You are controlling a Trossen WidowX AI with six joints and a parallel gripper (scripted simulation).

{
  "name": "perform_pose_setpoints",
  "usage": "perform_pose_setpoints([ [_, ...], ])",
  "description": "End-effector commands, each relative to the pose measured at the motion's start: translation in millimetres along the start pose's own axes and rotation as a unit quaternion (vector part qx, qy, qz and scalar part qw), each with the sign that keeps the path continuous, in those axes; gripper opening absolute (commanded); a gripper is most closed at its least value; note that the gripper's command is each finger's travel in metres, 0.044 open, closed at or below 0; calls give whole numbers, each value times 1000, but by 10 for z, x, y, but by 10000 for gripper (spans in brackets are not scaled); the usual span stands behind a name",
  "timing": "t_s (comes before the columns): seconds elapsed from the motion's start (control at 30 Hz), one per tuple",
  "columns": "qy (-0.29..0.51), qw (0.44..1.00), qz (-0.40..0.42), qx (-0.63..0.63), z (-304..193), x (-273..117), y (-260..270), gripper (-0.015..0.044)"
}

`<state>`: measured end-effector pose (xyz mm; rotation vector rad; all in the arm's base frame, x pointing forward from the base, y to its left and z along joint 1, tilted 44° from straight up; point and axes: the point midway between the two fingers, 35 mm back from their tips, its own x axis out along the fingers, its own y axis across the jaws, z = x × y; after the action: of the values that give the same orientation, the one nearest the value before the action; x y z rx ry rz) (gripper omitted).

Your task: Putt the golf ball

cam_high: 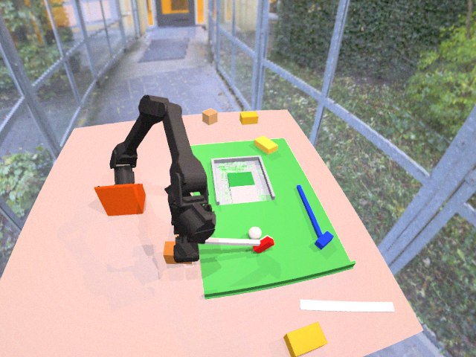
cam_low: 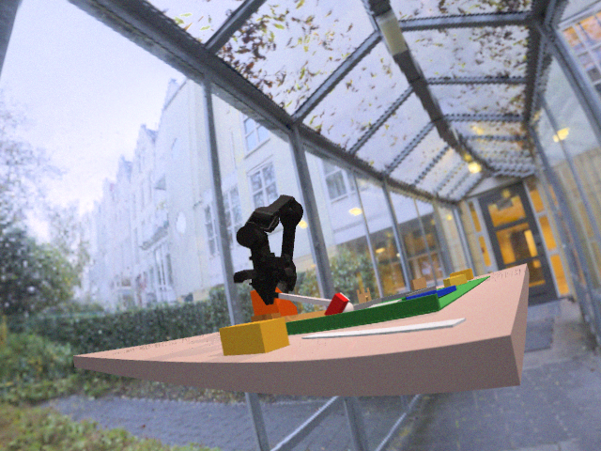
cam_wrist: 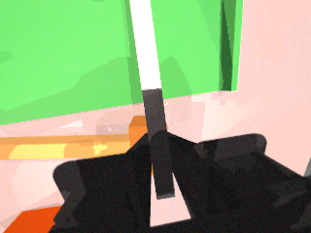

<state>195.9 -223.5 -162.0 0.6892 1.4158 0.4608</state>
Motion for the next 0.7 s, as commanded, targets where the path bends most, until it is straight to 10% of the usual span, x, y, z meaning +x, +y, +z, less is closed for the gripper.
perform_pose_setpoints([
  [0.0,-2,1000,-1,-1,7,-7,-53,0],
  [0.67,-5,1000,2,2,84,-14,282,0],
])
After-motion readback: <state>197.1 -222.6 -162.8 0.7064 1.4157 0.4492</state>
